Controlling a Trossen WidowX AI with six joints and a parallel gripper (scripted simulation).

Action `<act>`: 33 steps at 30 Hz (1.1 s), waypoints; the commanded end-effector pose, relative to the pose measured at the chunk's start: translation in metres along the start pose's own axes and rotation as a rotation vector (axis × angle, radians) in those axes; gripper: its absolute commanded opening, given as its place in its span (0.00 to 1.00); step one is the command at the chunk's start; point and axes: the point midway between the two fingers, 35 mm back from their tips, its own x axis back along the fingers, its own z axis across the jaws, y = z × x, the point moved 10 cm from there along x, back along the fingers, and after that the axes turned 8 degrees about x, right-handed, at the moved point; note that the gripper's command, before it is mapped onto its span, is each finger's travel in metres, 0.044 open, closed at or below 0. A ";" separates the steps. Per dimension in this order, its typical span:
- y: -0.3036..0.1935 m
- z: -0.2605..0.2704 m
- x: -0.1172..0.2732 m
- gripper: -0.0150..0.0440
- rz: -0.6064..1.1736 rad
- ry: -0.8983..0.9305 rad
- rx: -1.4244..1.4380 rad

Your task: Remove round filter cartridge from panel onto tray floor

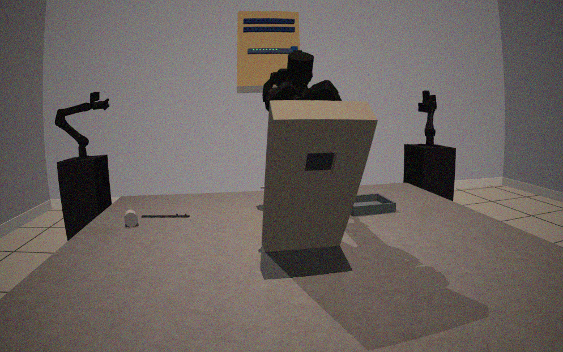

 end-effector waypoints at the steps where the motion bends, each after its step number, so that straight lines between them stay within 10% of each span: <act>1: -0.001 0.001 -0.001 0.44 0.001 0.002 0.005; 33: 0.001 -0.001 -0.004 0.44 0.001 0.002 0.005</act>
